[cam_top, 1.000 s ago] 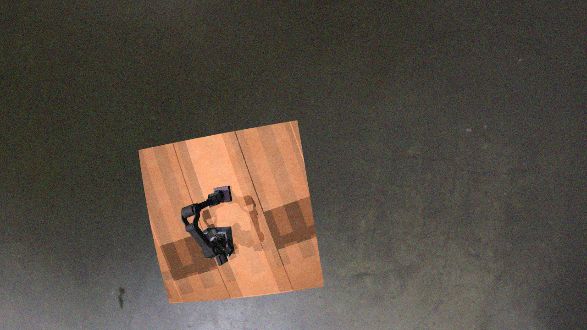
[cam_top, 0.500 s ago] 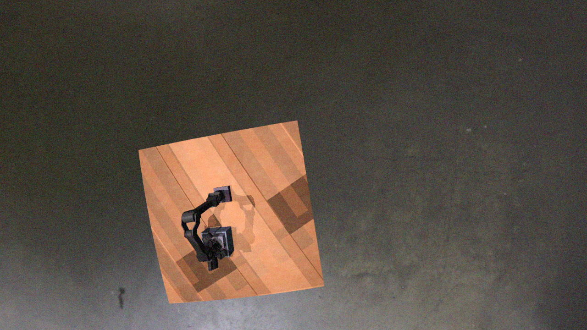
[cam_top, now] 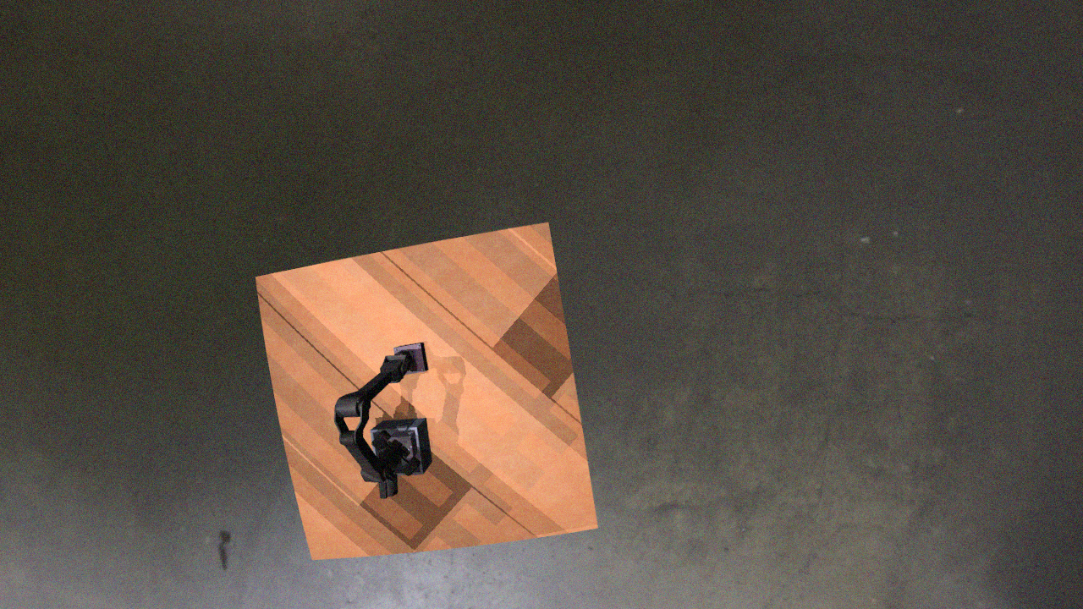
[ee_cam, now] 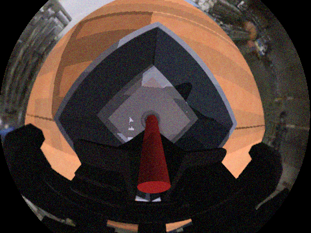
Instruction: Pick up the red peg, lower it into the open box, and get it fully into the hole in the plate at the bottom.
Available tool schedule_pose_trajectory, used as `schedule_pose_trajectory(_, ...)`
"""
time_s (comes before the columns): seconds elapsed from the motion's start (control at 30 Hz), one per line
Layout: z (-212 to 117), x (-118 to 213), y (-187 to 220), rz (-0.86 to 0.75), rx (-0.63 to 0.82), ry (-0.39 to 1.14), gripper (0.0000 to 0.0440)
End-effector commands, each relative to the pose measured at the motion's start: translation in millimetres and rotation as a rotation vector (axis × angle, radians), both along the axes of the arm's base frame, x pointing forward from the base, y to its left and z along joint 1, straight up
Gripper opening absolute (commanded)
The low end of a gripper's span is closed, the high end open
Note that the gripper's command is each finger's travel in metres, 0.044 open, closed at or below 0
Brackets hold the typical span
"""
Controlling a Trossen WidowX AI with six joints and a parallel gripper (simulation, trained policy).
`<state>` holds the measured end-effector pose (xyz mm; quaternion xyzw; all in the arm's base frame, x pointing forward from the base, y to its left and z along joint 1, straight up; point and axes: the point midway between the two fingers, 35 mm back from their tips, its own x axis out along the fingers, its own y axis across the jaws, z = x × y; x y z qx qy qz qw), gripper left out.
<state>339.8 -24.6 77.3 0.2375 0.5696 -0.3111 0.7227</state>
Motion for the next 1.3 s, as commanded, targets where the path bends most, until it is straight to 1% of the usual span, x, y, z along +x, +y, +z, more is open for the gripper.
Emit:
schedule_pose_trajectory(0.0, -7, -1, -1, 0.021, 0.014, 0.023, 0.0047)
schedule_pose_trajectory(0.1, -11, 1, -3, 0.020, 0.029, 0.034, 0.0107)
schedule_pose_trajectory(0.17, -9, 5, -5, 0.017, 0.042, 0.036, 0.0123)
schedule_pose_trajectory(0.23, -5, 11, -8, 0.020, 0.044, 0.029, 0.0162)
schedule_pose_trajectory(0.57, 17, 45, -13, 0.035, 0.099, -0.005, 0.0421)
schedule_pose_trajectory(0.6, 19, 48, -13, 0.038, 0.107, -0.008, 0.0440)
schedule_pose_trajectory(0.93, 41, 77, -5, 0.082, 0.172, -0.029, 0.0440)
schedule_pose_trajectory(1.27, 64, 106, 12, 0.122, 0.218, -0.093, 0.0440)
